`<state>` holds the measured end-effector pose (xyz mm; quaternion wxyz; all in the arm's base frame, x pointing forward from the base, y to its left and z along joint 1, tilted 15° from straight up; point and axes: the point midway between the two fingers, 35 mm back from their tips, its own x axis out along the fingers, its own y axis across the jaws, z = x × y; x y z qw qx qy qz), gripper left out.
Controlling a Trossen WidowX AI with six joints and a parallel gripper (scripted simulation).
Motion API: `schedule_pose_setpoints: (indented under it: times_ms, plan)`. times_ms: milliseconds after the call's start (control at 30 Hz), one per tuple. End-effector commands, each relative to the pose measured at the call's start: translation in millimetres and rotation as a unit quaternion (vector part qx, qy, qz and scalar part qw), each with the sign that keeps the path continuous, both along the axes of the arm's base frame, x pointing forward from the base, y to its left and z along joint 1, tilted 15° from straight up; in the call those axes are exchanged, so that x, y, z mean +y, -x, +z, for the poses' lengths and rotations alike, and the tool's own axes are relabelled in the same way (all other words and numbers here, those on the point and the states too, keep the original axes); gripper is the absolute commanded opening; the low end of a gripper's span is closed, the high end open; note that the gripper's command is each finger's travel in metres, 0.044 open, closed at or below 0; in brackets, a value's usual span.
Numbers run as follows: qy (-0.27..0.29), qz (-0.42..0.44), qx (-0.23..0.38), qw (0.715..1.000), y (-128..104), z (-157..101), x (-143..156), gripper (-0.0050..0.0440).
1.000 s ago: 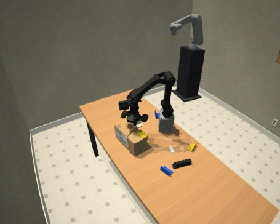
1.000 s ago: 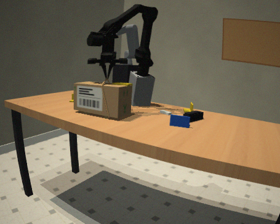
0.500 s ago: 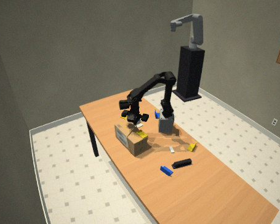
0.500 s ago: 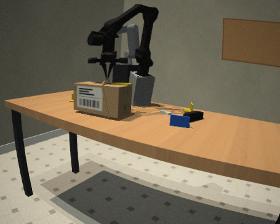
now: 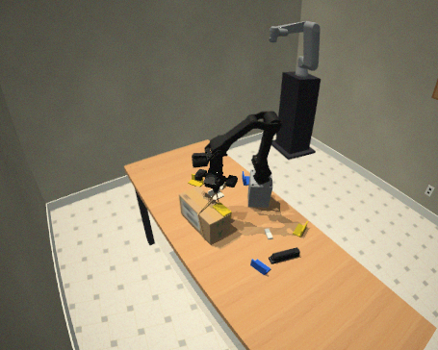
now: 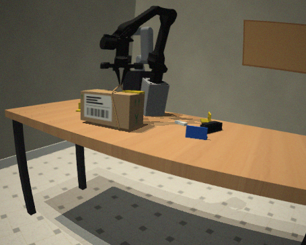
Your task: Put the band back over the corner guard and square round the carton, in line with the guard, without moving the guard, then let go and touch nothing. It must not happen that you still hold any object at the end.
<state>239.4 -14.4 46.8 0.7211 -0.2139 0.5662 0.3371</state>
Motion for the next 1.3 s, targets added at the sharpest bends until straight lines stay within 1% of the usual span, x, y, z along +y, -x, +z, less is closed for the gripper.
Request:
schedule_pose_setpoints:
  times_ms: [0,233,400,733,1267]
  plan:
    - [0.009,-0.006,0.006,1.000,7.7,-1.8,-6.6,0.0000]
    - [0.009,-0.006,0.006,1.000,8.0,-1.9,-7.0,0.0000]
    - [0.009,-0.006,0.006,1.000,13.7,-3.8,-13.5,0.0000]
    - [0.009,-0.006,0.006,1.000,13.7,-3.8,-13.2,0.0000]
    - [0.011,-0.006,0.008,1.000,12.9,0.7,7.5,0.0000]
